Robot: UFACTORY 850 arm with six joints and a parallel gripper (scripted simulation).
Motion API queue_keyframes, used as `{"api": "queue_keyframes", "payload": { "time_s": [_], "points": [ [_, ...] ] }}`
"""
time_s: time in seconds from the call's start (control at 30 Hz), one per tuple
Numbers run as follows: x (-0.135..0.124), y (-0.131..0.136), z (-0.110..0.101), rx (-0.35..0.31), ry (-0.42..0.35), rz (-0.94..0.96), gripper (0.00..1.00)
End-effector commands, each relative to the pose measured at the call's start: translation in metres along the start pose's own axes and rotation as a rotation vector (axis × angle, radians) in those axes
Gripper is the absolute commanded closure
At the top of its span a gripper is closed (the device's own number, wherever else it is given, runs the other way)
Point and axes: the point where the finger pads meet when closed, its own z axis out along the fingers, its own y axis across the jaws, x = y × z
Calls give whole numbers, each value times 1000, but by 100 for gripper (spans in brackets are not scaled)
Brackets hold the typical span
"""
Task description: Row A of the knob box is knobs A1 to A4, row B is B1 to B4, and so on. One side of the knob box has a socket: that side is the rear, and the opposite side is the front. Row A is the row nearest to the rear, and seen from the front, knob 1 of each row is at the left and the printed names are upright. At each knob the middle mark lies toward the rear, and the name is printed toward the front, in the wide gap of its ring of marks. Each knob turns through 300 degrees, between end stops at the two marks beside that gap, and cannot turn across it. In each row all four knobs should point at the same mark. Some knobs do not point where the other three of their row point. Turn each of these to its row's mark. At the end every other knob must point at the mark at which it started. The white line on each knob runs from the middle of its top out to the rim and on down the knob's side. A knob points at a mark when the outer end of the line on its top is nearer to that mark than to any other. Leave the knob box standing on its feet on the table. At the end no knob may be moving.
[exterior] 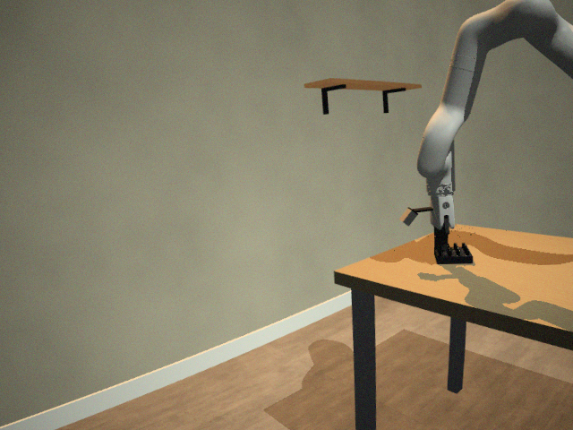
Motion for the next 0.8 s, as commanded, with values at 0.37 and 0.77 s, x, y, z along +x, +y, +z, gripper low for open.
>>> {"api": "queue_keyframes", "payload": {
  "time_s": [0.37,0.77],
  "points": [
    [1,1,8,-1,2,0,81],
    [1,1,9,-1,2,0,81]
  ]
}}
